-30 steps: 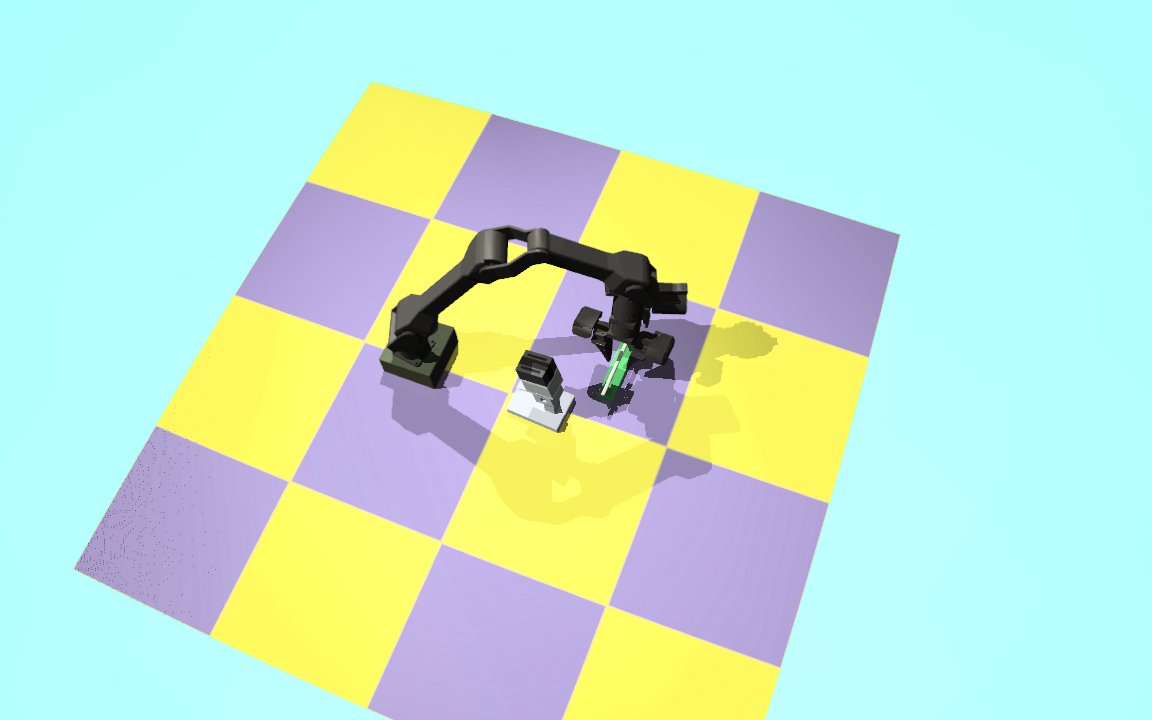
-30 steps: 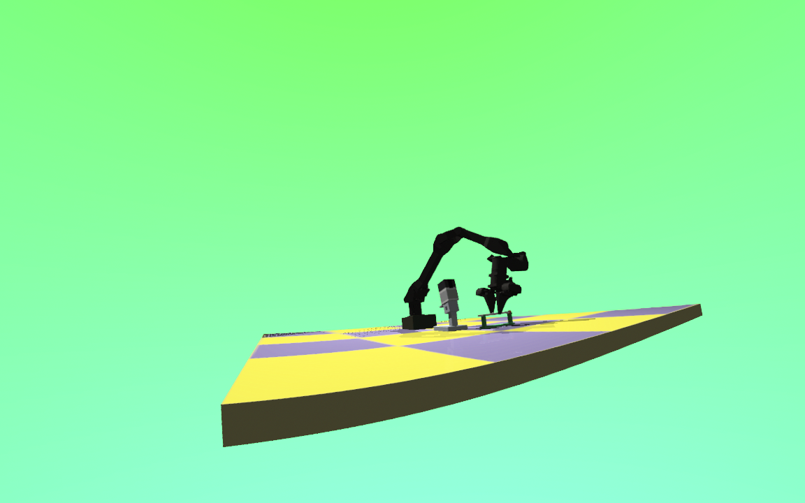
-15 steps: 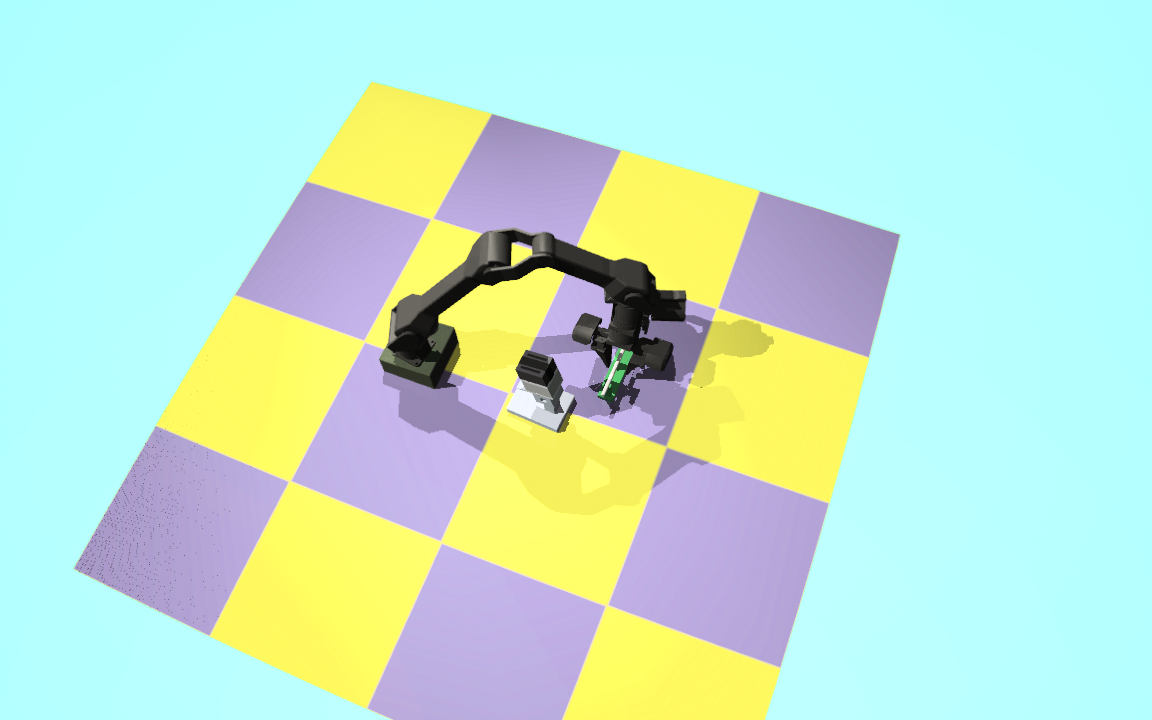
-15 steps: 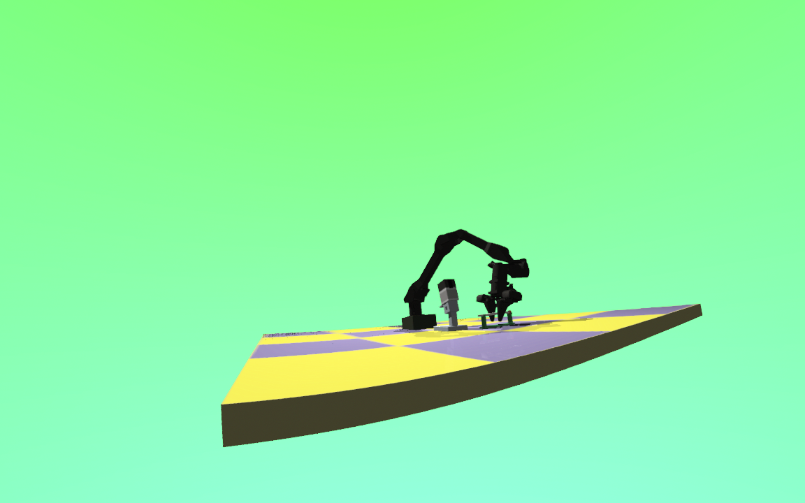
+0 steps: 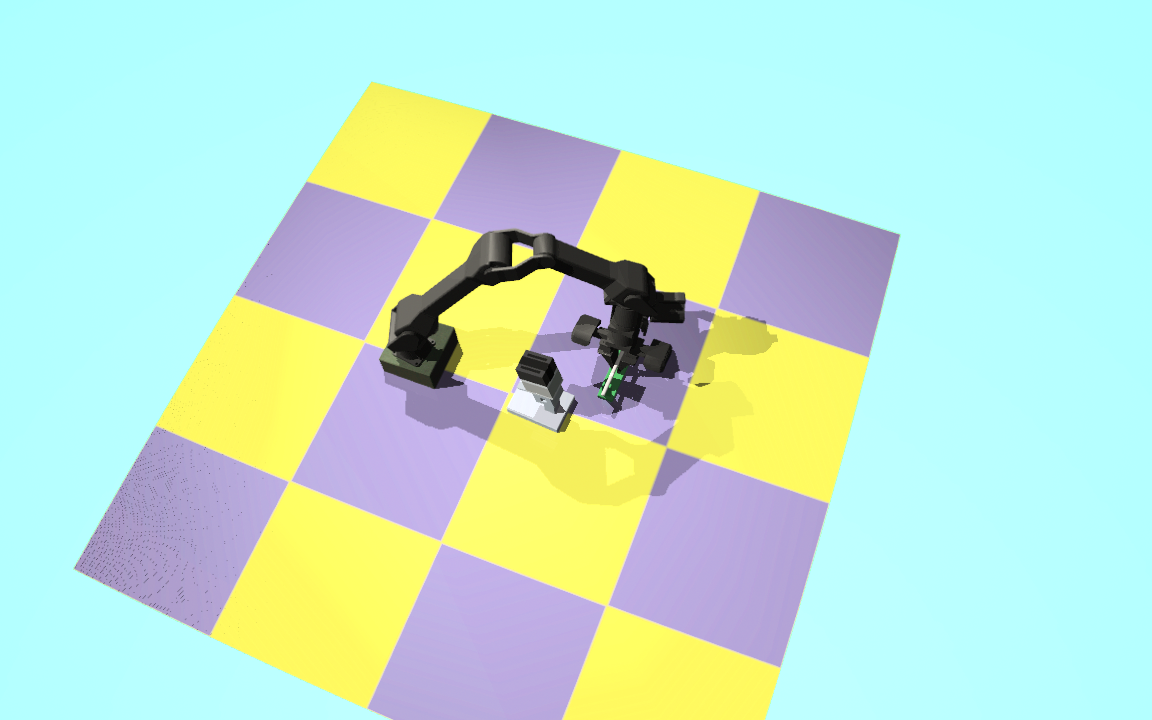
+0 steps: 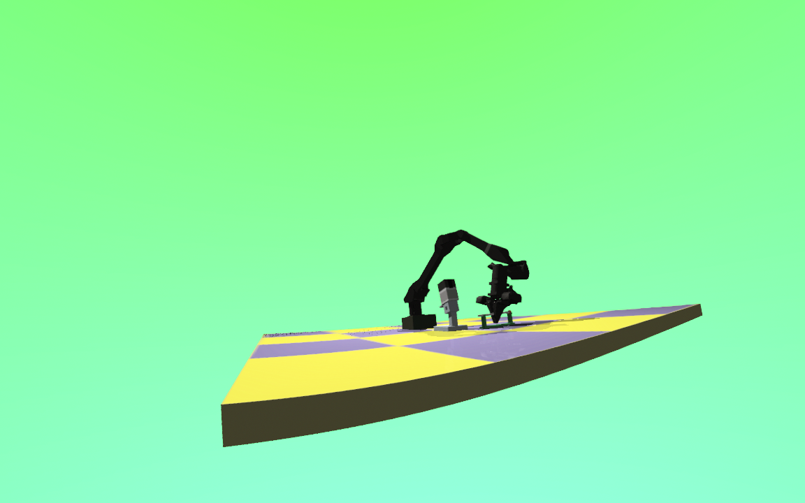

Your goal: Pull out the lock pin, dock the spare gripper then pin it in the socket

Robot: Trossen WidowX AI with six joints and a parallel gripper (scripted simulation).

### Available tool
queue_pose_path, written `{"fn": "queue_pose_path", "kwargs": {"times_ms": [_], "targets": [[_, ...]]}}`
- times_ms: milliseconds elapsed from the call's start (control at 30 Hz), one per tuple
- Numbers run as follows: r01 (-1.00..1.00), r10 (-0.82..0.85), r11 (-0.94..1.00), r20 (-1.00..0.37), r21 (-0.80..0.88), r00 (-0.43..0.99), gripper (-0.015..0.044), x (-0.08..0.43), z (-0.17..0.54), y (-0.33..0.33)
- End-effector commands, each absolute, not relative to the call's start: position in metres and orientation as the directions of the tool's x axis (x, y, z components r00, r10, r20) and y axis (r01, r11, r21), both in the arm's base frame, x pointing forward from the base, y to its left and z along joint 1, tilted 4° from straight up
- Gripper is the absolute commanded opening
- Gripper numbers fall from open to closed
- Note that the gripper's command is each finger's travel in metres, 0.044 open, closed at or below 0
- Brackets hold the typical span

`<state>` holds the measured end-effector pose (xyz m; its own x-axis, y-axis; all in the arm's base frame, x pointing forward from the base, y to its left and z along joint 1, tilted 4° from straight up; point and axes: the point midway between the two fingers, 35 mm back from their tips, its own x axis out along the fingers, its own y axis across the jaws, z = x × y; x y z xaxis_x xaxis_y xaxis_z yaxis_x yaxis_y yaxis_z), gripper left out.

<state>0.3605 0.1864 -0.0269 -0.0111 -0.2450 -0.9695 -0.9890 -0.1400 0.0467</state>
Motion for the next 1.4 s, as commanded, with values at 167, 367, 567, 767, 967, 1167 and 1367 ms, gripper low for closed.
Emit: {"fn": "queue_pose_path", "kwargs": {"times_ms": [167,367,567,767,967,1167,1367], "targets": [[-0.990,-0.245,-0.136,-0.969,0.046,-0.011,0.0000,0.361,-0.027,0.186],[-0.990,-0.245,-0.136,-0.969,0.046,-0.011,0.0000,0.362,-0.013,0.187],[-0.990,-0.245,-0.136,-0.969,0.046,-0.011,0.0000,0.364,0.007,0.187],[-0.990,-0.245,-0.136,-0.969,0.046,-0.011,0.0000,0.364,0.027,0.186],[-0.990,-0.246,-0.136,-0.969,0.046,-0.011,0.0000,0.364,0.042,0.185],[-0.990,-0.247,-0.134,-0.969,0.051,-0.016,0.0000,0.363,0.037,0.185],[-0.993,-0.244,-0.105,-0.970,0.051,-0.024,0.0000,0.363,0.037,0.185]]}}
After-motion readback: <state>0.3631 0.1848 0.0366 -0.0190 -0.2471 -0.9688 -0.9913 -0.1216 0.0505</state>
